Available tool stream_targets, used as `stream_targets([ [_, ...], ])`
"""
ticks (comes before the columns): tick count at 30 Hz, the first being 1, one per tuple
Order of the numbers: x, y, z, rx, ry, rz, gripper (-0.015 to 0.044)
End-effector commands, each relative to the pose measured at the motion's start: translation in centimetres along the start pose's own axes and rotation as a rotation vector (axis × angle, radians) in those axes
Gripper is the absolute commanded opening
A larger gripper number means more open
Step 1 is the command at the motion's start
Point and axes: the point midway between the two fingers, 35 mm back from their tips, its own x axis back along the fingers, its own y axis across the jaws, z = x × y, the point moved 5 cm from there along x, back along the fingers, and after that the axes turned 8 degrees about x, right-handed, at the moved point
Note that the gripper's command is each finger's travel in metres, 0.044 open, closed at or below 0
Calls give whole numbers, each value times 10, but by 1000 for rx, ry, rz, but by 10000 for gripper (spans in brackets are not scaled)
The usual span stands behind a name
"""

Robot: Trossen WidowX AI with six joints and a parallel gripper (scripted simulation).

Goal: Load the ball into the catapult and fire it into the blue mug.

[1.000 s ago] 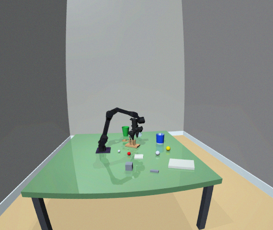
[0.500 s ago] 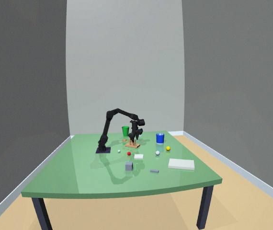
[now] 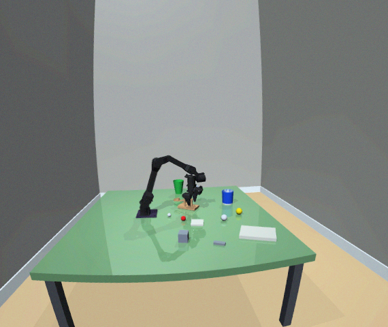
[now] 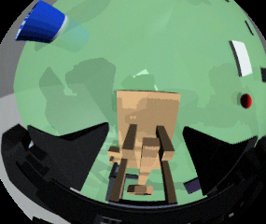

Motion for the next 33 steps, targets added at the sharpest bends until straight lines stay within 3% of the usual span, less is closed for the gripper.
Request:
stream_targets([
  [1, -6, -1, 2, 3, 9, 2, 440],
  [3, -6, -1, 2, 3, 9, 2, 440],
  [14, -3, 0, 0, 0, 2, 2, 151],
  [20, -3, 0, 0, 0, 2, 2, 111],
  [24, 36, 0, -1, 0, 2, 3, 6],
  [33, 47, 0, 0, 86, 3, 3, 0],
])
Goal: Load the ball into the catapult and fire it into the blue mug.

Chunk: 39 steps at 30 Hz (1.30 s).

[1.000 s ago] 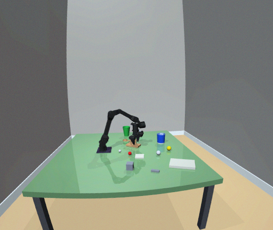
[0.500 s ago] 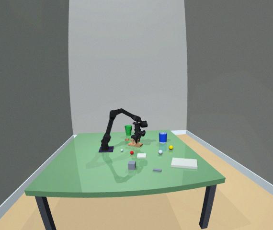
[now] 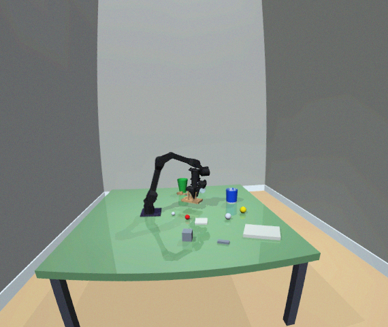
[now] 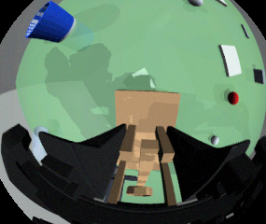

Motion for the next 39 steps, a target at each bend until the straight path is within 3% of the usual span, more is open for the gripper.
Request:
stream_targets([
  [1, 9, 1, -1, 95, -16, -13, 0],
  [18, 7, 17, 1, 663, -15, -13, 0],
  [39, -15, 22, 1, 669, -15, -13, 0],
])
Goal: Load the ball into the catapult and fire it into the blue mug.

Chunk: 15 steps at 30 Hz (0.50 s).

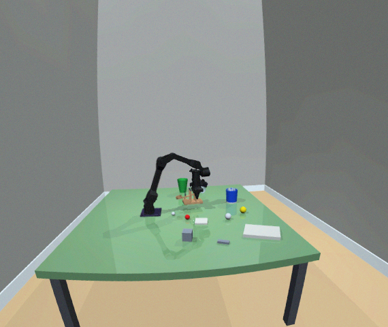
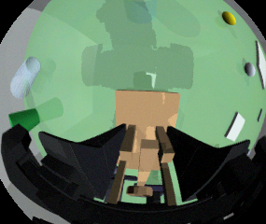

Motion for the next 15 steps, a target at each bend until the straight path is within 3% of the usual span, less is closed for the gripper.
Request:
stream_targets([
  [1, -7, 1, 0, 4, 1, -4, 0],
  [15, -30, 1, 1, 4, 1, -4, 0],
])
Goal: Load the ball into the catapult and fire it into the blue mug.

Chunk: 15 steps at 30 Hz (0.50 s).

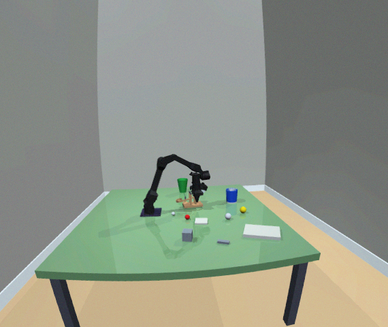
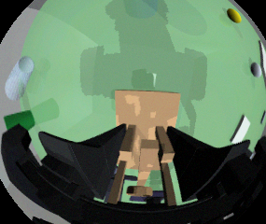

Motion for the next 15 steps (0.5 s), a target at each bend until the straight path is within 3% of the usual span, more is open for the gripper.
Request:
stream_targets([
  [1, -7, 1, 1, 2, 0, -4, 0],
  [8, -3, 0, 0, 0, 0, 0, 0],
  [15, -3, 0, 0, 0, 0, 0, 184],
])
